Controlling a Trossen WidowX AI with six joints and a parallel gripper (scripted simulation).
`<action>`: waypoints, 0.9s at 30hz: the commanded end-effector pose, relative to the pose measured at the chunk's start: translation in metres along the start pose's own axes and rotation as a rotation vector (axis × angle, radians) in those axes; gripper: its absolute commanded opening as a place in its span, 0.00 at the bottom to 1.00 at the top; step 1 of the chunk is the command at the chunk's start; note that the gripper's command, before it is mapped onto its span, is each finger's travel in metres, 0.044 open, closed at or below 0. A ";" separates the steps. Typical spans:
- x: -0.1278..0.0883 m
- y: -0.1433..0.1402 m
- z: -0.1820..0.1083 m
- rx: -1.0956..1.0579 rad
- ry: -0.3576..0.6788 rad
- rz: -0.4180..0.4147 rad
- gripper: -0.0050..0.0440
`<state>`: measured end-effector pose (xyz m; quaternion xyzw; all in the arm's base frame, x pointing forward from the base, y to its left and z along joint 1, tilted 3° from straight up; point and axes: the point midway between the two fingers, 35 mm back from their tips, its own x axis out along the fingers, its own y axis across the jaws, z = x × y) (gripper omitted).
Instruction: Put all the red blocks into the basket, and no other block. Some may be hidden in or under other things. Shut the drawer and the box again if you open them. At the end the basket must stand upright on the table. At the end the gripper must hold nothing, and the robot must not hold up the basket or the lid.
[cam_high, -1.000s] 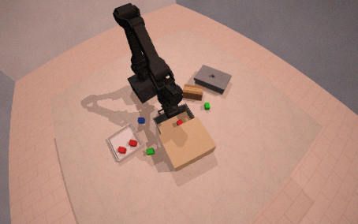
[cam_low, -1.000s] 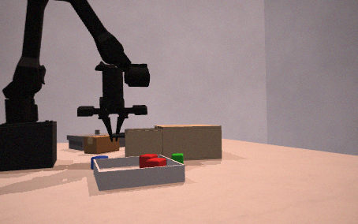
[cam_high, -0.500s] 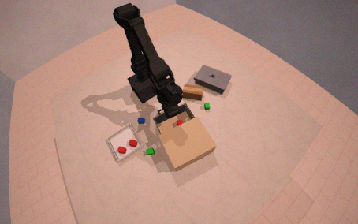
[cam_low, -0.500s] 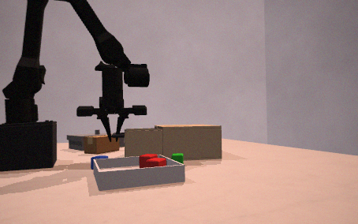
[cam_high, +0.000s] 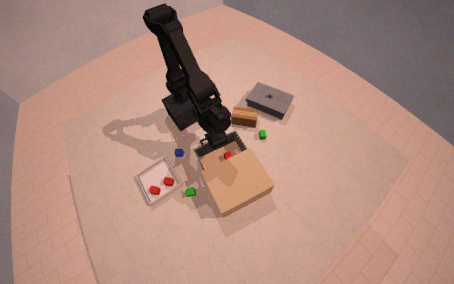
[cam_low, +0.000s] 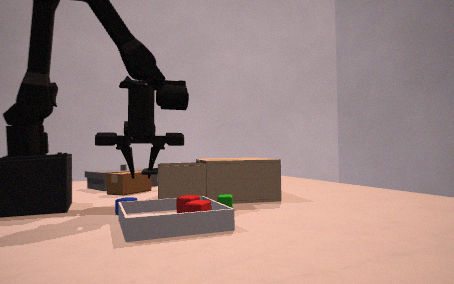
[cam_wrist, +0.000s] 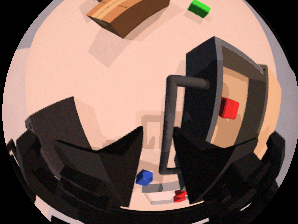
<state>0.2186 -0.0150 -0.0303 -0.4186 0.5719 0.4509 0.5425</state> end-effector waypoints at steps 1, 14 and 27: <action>-0.012 -0.002 0.001 0.002 -0.005 -0.011 0.40; -0.041 -0.002 0.000 0.002 -0.005 -0.011 0.40; -0.071 -0.002 0.000 0.002 -0.005 -0.011 0.40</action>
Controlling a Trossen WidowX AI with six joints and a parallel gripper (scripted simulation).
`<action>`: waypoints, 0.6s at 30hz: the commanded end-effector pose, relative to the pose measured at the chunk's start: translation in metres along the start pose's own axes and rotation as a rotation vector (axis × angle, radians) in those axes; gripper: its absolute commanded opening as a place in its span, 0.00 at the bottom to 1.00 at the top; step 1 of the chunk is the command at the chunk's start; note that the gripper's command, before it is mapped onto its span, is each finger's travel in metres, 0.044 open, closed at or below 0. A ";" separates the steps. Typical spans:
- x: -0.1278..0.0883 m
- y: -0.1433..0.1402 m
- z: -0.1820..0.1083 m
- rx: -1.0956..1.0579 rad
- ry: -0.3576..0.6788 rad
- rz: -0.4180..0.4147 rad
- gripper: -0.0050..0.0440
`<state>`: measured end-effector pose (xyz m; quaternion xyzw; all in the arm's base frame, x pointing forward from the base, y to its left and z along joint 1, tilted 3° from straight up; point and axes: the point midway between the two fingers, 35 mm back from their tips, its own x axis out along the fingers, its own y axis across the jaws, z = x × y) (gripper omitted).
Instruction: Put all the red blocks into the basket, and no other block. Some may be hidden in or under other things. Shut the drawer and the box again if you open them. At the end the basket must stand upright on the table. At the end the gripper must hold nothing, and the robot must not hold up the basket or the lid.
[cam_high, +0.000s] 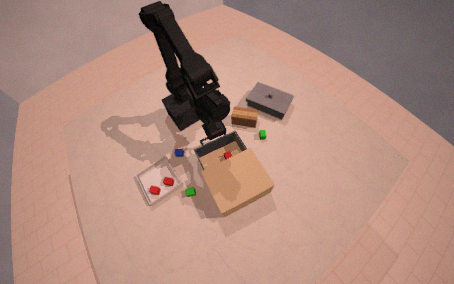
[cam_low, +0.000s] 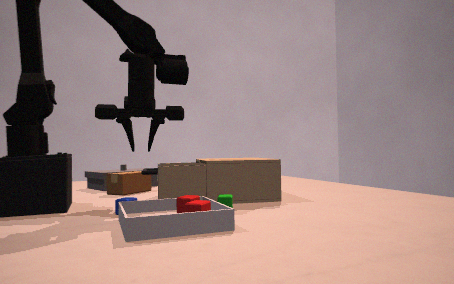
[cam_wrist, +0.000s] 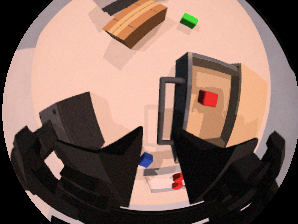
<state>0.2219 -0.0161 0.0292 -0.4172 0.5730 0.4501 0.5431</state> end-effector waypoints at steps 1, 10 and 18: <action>-0.014 -0.002 0.001 -0.002 -0.005 -0.012 0.40; -0.027 -0.002 0.001 -0.002 -0.005 -0.012 0.40; -0.027 -0.030 0.007 0.332 -0.007 -0.011 0.57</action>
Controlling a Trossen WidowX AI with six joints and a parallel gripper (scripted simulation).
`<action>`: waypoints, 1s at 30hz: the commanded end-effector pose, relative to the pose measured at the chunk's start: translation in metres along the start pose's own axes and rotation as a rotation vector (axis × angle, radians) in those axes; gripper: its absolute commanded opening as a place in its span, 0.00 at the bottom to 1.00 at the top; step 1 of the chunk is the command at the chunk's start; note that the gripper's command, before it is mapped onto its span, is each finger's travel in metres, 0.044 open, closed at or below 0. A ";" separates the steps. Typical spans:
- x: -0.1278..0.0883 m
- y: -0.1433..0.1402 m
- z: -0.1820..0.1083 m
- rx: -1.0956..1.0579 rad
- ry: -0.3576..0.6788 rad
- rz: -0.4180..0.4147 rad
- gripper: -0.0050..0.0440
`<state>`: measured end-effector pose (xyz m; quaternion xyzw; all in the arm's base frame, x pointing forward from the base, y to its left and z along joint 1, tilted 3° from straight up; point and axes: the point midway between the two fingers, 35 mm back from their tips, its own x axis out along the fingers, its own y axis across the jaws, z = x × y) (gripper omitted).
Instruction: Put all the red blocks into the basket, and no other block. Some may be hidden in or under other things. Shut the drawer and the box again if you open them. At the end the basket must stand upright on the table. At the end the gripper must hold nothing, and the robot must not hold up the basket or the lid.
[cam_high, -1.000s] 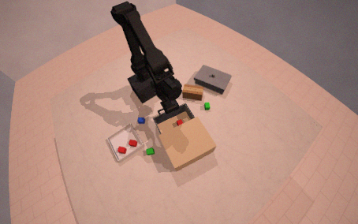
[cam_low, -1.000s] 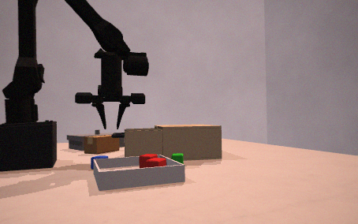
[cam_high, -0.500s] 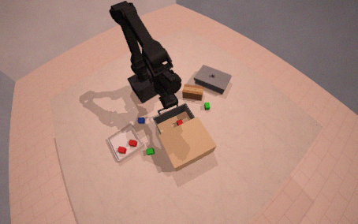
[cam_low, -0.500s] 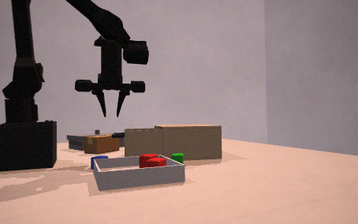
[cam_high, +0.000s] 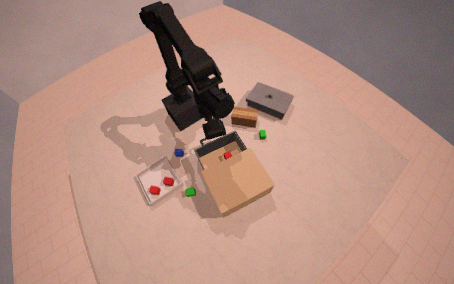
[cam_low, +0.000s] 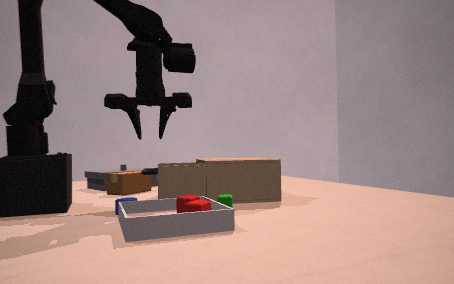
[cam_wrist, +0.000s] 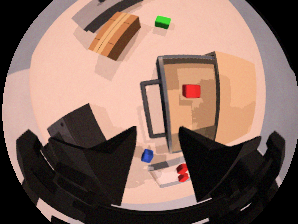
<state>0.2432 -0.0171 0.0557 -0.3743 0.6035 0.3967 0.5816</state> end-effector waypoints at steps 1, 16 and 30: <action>0.001 -0.010 0.004 0.231 0.000 0.007 0.57; 0.002 -0.060 0.024 1.043 0.003 0.006 0.57; 0.002 -0.077 0.031 1.485 0.005 0.005 0.57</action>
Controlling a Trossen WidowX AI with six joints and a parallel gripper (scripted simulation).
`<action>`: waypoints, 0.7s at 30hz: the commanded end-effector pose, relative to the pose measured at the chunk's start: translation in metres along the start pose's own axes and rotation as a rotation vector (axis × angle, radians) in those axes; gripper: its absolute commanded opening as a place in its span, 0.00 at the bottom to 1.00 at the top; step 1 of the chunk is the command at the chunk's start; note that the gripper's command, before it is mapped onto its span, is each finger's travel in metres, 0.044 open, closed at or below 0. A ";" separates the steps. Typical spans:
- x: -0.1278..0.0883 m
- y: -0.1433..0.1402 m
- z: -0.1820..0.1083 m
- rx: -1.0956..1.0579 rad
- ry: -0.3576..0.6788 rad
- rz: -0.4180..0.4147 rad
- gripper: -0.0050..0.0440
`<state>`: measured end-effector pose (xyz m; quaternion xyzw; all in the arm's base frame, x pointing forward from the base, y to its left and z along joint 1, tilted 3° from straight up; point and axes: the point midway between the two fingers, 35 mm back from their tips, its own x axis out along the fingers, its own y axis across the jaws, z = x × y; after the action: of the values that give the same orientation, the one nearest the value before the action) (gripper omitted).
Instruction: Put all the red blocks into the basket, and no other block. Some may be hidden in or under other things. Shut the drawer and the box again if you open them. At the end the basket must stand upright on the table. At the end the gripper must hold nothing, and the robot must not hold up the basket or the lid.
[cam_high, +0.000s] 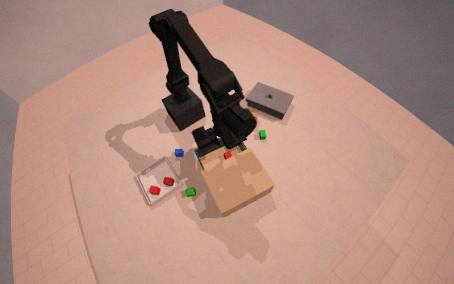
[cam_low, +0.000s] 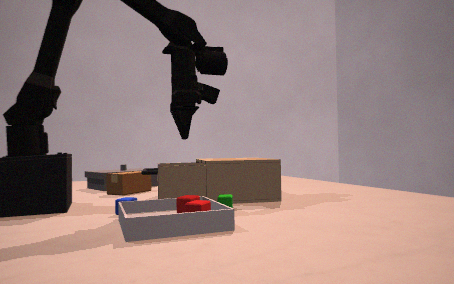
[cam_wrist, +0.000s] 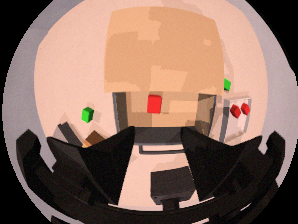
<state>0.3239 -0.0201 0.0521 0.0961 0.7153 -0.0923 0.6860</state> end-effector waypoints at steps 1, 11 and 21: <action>0.009 0.001 0.002 0.065 0.009 -0.001 0.57; 0.076 0.001 0.002 0.065 0.009 -0.001 0.57; 0.088 0.001 0.002 0.065 0.009 -0.001 0.57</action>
<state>0.3250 -0.0193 -0.0289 0.1172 0.7105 -0.1140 0.6844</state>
